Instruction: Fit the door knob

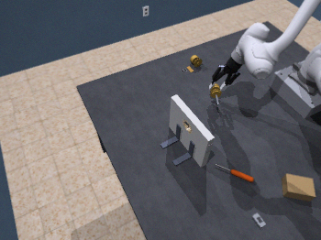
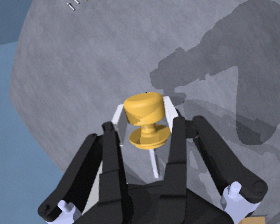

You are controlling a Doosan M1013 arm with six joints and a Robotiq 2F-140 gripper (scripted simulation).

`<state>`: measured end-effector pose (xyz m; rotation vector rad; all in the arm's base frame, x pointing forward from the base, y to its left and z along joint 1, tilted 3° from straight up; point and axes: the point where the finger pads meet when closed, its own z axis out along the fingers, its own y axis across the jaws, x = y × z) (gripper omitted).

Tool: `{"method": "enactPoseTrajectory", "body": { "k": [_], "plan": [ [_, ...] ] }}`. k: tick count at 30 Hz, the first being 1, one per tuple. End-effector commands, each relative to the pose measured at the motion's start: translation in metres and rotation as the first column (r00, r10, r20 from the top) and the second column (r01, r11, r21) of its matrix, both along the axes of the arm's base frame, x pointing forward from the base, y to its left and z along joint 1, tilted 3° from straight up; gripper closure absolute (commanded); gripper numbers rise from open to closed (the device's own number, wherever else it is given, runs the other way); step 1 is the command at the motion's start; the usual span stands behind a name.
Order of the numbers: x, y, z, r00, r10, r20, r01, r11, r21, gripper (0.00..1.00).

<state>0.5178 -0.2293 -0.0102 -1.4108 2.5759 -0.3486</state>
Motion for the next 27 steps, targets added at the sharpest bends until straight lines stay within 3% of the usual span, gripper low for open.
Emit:
{"method": "enactPoseTrajectory", "body": {
  "k": [1, 27],
  "plan": [
    [0.003, -0.003, 0.005, 1.0, 0.0, 0.005, 0.0, 1.0, -0.004, 0.58],
    [0.025, 0.019, 0.018, 0.983, -0.166, -0.074, 0.171, 0.983, 0.067, 0.58]
  ]
}}
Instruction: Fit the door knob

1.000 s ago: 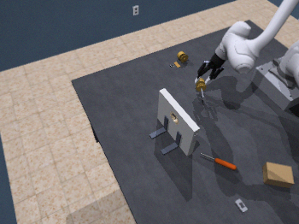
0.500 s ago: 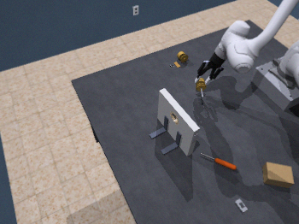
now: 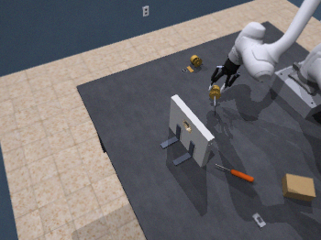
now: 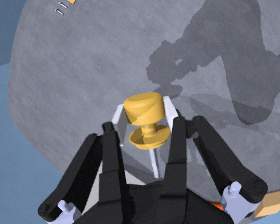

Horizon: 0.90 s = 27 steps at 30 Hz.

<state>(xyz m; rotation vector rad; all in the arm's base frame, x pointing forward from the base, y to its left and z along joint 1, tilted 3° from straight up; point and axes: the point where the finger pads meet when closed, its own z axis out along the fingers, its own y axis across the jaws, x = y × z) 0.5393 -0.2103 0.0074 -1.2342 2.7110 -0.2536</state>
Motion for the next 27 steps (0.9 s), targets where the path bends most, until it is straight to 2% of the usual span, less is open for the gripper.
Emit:
{"method": "enactPoseTrajectory", "body": {
  "k": [1, 3, 7, 13, 19, 23, 27],
  "plan": [
    [0.005, 0.001, 0.001, 0.998, -0.051, -0.028, 0.052, 0.998, 0.022, 0.58],
    [0.007, 0.004, 0.002, 0.994, -0.096, -0.05, 0.098, 0.994, 0.041, 0.58],
    [0.023, 0.019, 0.011, 0.994, -0.096, -0.05, 0.098, 0.994, 0.041, 0.58],
    [0.024, 0.02, 0.012, 0.994, -0.101, -0.052, 0.103, 0.994, 0.043, 0.58],
    [0.029, 0.026, 0.015, 0.972, -0.21, -0.109, 0.22, 0.972, 0.087, 0.58],
    [0.044, 0.041, 0.024, 0.972, -0.21, -0.109, 0.22, 0.972, 0.087, 0.58],
    [0.045, 0.042, 0.024, 0.972, -0.21, -0.109, 0.22, 0.972, 0.087, 0.58]
  ]
}}
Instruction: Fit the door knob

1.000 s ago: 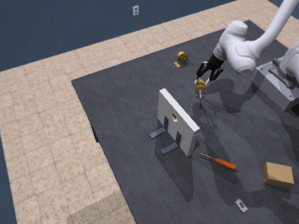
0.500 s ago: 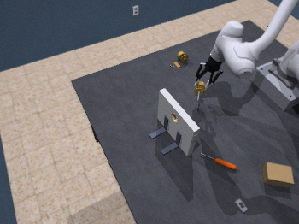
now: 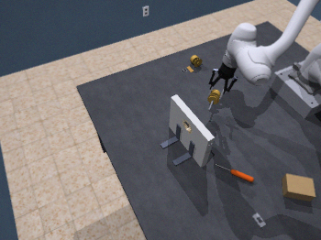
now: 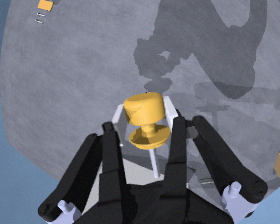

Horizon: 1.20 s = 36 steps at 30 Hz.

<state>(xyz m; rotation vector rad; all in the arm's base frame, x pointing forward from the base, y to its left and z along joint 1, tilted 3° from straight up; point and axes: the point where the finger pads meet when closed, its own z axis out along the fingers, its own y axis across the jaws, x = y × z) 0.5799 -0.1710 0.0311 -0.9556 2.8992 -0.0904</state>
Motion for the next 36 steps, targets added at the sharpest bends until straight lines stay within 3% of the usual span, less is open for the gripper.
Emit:
{"method": "enactPoseTrajectory", "body": {
  "k": [1, 8, 18, 24, 28, 36],
  "plan": [
    [0.004, 0.002, 0.0, 1.0, -0.005, -0.006, 0.005, 1.0, 0.004, 0.58],
    [0.01, 0.008, 0.004, 0.991, -0.123, -0.06, 0.126, 0.991, 0.055, 0.58],
    [0.025, 0.024, 0.013, 0.99, -0.127, -0.062, 0.131, 0.99, 0.057, 0.58],
    [0.031, 0.03, 0.016, 0.964, -0.235, -0.12, 0.248, 0.964, 0.099, 0.58],
    [0.045, 0.044, 0.024, 0.964, -0.235, -0.12, 0.248, 0.964, 0.099, 0.58],
    [0.047, 0.045, 0.025, 0.955, -0.264, -0.136, 0.279, 0.954, 0.109, 0.58]
  ]
}}
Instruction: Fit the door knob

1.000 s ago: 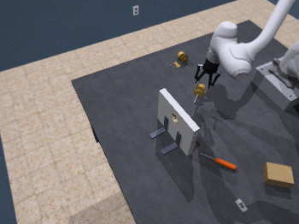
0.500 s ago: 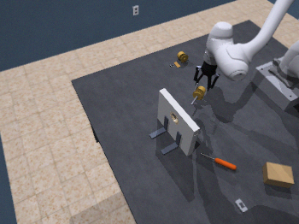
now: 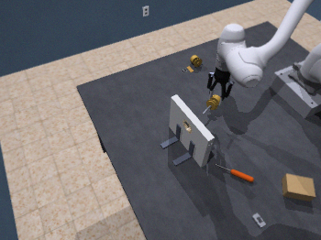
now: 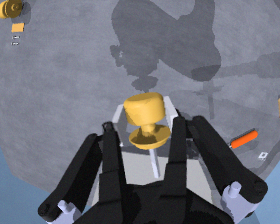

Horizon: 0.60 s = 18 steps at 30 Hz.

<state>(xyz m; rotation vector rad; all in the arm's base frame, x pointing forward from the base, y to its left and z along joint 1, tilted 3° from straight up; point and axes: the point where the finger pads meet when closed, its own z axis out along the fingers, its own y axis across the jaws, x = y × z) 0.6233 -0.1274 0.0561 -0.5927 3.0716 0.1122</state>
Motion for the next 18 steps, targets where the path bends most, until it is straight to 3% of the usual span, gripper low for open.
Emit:
{"method": "enactPoseTrajectory", "body": {
  "k": [1, 8, 18],
  "plan": [
    [0.004, 0.002, 0.0, 0.999, -0.046, -0.021, 0.046, 0.999, 0.024, 0.58],
    [0.023, 0.021, 0.011, 0.992, -0.112, -0.052, 0.115, 0.992, 0.052, 0.58],
    [0.026, 0.024, 0.013, 0.979, -0.186, -0.09, 0.193, 0.978, 0.081, 0.58]
  ]
}}
